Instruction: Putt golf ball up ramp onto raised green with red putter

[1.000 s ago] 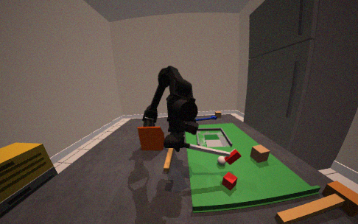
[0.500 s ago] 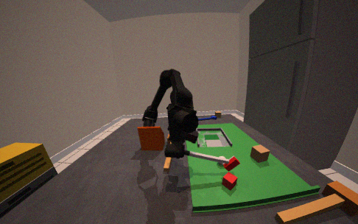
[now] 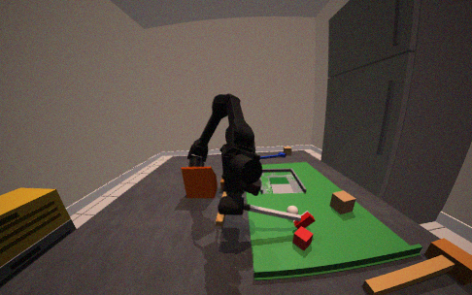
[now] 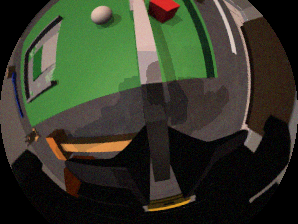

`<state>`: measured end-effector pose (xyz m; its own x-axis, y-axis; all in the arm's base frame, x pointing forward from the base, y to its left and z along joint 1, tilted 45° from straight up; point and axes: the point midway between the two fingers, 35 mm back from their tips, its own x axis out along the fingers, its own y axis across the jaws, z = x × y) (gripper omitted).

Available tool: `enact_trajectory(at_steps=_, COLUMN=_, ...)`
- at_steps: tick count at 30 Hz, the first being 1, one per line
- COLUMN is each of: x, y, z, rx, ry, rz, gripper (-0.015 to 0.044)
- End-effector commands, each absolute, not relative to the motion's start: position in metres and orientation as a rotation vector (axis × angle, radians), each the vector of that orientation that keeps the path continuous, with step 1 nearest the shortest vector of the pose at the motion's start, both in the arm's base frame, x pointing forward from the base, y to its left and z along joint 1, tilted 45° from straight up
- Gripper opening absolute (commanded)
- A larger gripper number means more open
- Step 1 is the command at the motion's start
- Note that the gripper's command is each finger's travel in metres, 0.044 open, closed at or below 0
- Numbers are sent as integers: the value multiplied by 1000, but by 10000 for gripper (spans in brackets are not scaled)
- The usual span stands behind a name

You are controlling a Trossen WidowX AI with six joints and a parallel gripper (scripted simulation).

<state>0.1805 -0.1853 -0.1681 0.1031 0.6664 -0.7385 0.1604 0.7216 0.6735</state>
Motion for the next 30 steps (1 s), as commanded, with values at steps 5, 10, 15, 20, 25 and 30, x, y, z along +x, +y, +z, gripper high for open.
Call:
enact_trajectory(at_steps=5, x=180, y=-179, z=-171, rx=741, ry=1445, rz=429, gripper=0)
enact_trajectory(at_steps=10, x=180, y=-182, z=-170, rx=730, ry=1450, rz=428, gripper=0)
enact_trajectory(at_steps=15, x=180, y=-183, z=-171, rx=730, ry=1450, rz=428, gripper=0)
enact_trajectory(at_steps=20, x=178, y=-187, z=-179, rx=739, ry=1446, rz=428, gripper=0)
enact_trajectory(at_steps=25, x=178, y=-188, z=-179, rx=740, ry=1446, rz=428, gripper=0)
enact_trajectory(at_steps=30, x=177, y=-183, z=-176, rx=746, ry=1450, rz=429, gripper=0)
